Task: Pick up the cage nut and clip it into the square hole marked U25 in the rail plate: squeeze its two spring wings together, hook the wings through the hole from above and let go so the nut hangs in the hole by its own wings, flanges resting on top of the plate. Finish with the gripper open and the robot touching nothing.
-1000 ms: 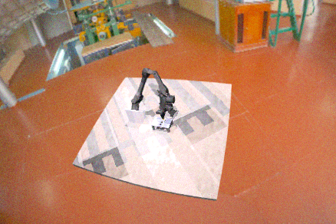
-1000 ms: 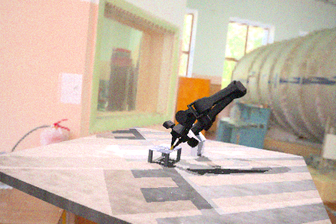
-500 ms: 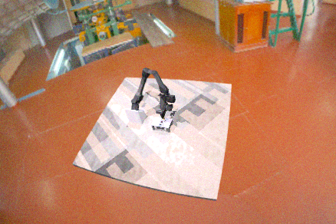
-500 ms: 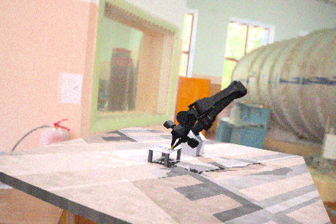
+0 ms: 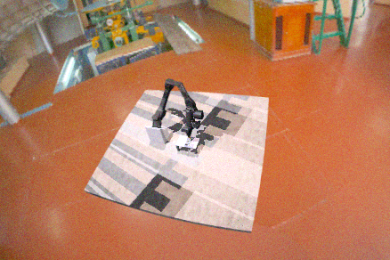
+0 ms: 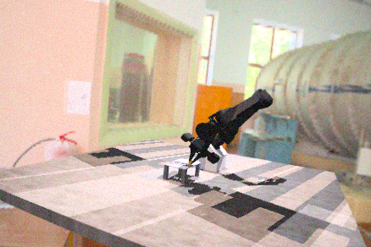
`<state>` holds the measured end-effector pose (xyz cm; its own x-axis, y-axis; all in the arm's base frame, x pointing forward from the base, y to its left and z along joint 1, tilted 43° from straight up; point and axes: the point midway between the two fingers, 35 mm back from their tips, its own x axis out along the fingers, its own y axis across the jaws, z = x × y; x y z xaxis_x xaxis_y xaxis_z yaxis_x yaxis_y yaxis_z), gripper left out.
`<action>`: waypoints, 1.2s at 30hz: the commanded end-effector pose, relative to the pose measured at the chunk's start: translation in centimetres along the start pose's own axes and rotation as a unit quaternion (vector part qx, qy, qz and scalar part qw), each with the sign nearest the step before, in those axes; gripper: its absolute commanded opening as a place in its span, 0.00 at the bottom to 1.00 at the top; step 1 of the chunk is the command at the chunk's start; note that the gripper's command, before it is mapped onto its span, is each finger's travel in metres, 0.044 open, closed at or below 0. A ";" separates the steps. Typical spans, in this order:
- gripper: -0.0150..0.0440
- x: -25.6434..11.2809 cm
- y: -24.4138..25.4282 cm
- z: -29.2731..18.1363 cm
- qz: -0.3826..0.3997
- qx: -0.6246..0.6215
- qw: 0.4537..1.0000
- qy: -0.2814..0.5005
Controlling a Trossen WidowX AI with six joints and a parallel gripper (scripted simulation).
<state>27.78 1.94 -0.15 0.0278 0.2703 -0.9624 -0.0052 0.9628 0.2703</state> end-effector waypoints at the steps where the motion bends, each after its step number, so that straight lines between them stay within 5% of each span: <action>1: 0.30 0.0 -0.1 0.0 0.006 0.002 1.000 -0.001; 36: 0.30 0.0 -0.1 0.0 0.016 0.002 1.000 -0.001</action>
<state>27.77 1.93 -0.19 0.0282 0.2963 -0.9547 0.0015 0.9550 0.2965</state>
